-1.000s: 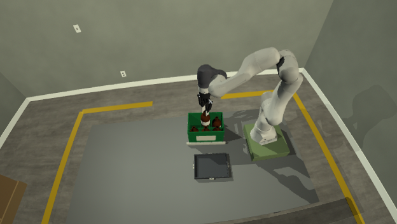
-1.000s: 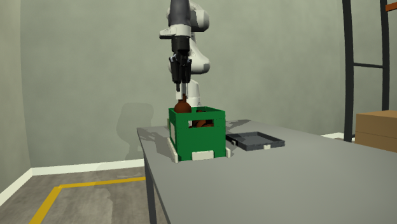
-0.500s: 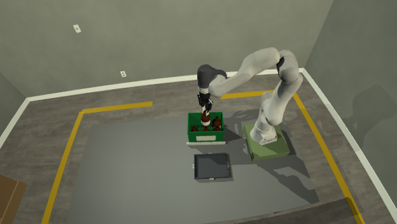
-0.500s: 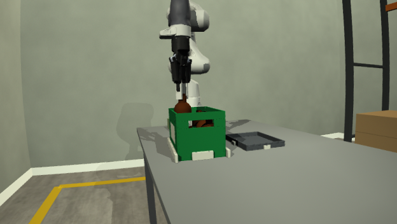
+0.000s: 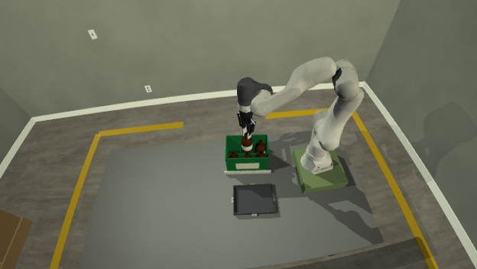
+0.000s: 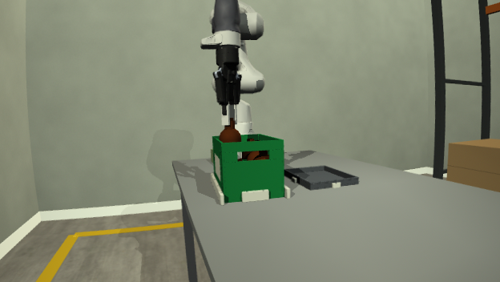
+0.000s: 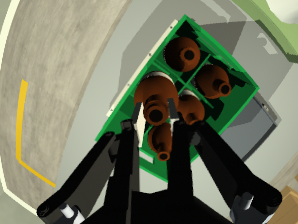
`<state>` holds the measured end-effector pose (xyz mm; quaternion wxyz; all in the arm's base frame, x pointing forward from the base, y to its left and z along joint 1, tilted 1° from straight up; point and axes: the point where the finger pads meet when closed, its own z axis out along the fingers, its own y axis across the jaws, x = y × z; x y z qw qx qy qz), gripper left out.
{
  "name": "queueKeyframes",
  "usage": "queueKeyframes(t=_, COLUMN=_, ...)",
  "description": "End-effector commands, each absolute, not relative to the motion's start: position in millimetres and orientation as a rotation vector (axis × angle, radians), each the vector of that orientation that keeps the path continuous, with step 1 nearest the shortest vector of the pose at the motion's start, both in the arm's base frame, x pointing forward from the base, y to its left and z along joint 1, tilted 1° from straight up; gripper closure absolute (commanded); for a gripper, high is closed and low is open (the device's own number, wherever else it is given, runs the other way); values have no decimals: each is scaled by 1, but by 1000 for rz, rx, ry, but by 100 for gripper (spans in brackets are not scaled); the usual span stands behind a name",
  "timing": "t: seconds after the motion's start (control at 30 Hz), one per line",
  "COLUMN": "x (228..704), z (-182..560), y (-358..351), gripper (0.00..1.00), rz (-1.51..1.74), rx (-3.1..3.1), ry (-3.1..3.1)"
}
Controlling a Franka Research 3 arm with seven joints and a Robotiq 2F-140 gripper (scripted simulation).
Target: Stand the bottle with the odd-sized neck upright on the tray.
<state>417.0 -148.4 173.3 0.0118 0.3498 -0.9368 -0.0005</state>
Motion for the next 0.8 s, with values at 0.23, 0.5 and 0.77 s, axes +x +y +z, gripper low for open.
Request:
queueKeyframes(t=0.23, x=419, z=176, y=-148, gripper=90, rz=6, rx=1090, ry=-2925)
queueKeyframes(t=0.5, x=419, z=177, y=-148, gripper=90, rz=6, rx=1090, ry=-2925)
queueKeyframes(t=0.77, x=419, z=179, y=-148, gripper=90, rz=6, rx=1090, ry=-2925)
